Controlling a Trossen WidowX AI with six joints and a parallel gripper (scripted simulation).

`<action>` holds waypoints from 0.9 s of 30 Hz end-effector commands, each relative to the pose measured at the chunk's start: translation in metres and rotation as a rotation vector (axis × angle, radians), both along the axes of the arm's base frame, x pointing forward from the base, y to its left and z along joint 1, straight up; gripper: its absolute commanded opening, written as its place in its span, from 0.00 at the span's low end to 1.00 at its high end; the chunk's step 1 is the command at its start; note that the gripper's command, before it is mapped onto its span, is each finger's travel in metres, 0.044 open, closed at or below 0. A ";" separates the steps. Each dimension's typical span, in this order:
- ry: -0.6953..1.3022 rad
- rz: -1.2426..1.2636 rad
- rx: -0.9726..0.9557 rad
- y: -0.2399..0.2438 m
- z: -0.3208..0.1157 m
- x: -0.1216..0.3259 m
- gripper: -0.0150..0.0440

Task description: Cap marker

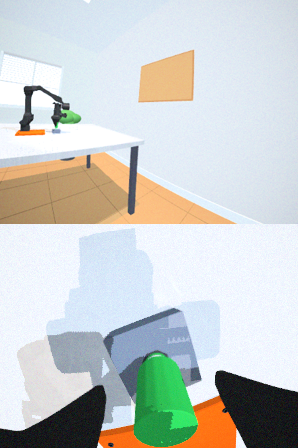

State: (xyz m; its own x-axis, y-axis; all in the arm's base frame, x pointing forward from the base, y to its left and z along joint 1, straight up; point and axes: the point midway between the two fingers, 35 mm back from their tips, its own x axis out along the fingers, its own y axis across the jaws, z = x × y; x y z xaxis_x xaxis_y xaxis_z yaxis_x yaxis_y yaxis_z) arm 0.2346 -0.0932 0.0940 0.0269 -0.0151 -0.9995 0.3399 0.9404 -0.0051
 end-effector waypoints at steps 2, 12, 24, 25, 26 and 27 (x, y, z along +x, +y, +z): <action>0.000 0.000 -0.001 0.000 0.002 0.000 1.00; 0.000 0.000 0.000 0.001 0.075 -0.002 1.00; 0.003 0.246 -0.005 0.003 0.064 -0.004 0.47; 0.003 0.246 -0.005 0.003 0.064 -0.004 0.42; 0.003 0.246 -0.005 0.003 0.064 -0.004 0.38; 0.003 0.246 -0.005 0.003 0.064 -0.004 0.33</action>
State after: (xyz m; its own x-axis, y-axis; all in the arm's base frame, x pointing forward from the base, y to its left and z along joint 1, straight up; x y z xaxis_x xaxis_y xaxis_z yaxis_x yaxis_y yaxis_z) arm 0.2298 -0.0903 0.1571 0.0191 -0.0128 -0.9997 0.1088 0.9940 -0.0107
